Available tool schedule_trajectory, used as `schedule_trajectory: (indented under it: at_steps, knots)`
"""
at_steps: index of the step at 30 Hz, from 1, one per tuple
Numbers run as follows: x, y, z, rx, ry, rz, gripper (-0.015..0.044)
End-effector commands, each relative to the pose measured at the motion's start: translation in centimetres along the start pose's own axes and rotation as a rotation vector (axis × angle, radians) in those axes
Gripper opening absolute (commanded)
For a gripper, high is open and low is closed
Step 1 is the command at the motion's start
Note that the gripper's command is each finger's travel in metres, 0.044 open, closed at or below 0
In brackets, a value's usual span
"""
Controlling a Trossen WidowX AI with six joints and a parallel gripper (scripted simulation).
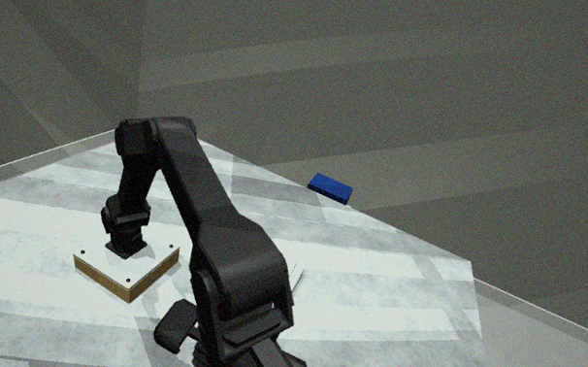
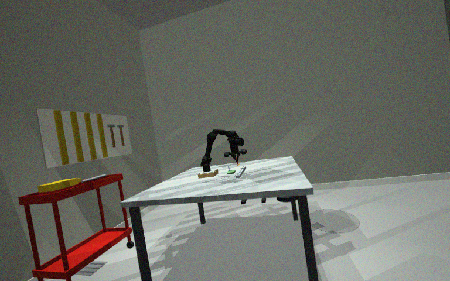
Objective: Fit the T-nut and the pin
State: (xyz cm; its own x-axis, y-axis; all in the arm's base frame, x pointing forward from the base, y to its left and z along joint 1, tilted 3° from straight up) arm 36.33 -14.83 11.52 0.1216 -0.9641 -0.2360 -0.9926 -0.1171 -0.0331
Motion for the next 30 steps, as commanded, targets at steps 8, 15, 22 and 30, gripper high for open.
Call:
schedule_trajectory:
  at_steps: [8,15,22,30]
  knots:
    - [-0.03,0.17,-0.1,0.043,-0.006,-0.01,-0.015]
    - [0.05,0.24,-0.03,0.066,-0.008,-0.013,-0.015]
    - [0.14,0.32,0.03,0.088,-0.01,-0.016,-0.015]
    - [0.23,0.42,0.1,0.114,-0.012,-0.02,-0.015]
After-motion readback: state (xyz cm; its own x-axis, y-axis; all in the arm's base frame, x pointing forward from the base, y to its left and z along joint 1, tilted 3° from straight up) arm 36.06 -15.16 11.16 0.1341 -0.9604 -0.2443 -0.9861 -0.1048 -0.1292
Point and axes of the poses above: the point midway between the two fingers, 35 mm back from their tips, its own z axis out along the fingers, its own y axis across the jaws, x = y × z, the point moved 1 cm from there along -z, back along the fingers, and after that the axes turned 3 degrees about -z, right-handed, at the moved point
